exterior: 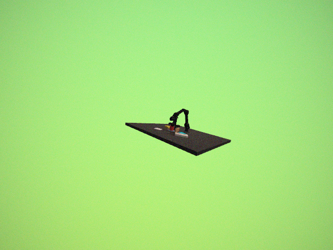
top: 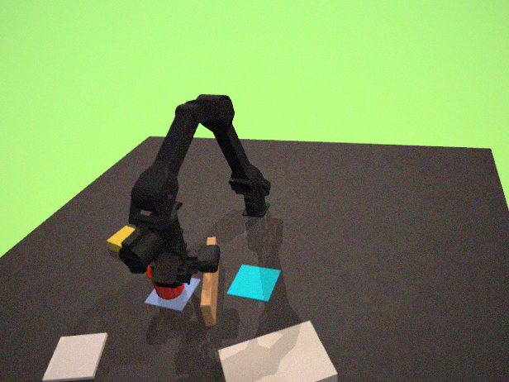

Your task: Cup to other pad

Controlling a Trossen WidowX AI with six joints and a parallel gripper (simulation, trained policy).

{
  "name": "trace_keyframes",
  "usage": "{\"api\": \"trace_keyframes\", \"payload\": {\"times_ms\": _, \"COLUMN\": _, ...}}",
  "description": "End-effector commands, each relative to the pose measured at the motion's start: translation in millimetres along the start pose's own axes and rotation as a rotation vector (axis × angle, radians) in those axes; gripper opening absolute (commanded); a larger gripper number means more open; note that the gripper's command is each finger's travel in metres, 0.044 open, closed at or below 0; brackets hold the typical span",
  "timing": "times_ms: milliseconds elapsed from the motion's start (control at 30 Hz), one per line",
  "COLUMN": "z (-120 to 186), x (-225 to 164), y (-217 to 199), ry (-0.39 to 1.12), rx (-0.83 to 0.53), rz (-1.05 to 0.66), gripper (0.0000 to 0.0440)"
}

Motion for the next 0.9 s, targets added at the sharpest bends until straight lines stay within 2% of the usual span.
{"api": "trace_keyframes", "payload": {"times_ms": 0, "z": -11.3, "x": -1.8, "y": -0.8, "ry": 0.009, "rx": 0.014, "rz": 0.049, "gripper": 0.0075}}
{"api": "trace_keyframes", "payload": {"times_ms": 100, "z": -14.0, "x": -3.9, "y": -1.0, "ry": 0.013, "rx": 0.021, "rz": 0.095, "gripper": 0.0001}}
{"api": "trace_keyframes", "payload": {"times_ms": 333, "z": -2.9, "x": -5.7, "y": -0.7, "ry": 0.006, "rx": 0.028, "rz": 0.178, "gripper": 0.0000}}
{"api": "trace_keyframes", "payload": {"times_ms": 867, "z": 43.7, "x": 0.5, "y": 14.8, "ry": -0.035, "rx": 0.009, "rz": 0.294, "gripper": 0.0000}}
Point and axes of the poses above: the point midway between the two fingers, 35 mm back from their tips, its own z axis back along the fingers, its own y axis across the jaws, x = y × z, the point moved 3 cm from there along z, back along the fingers, and after that the axes turned 15 degrees about z, right-handed, at the moved point
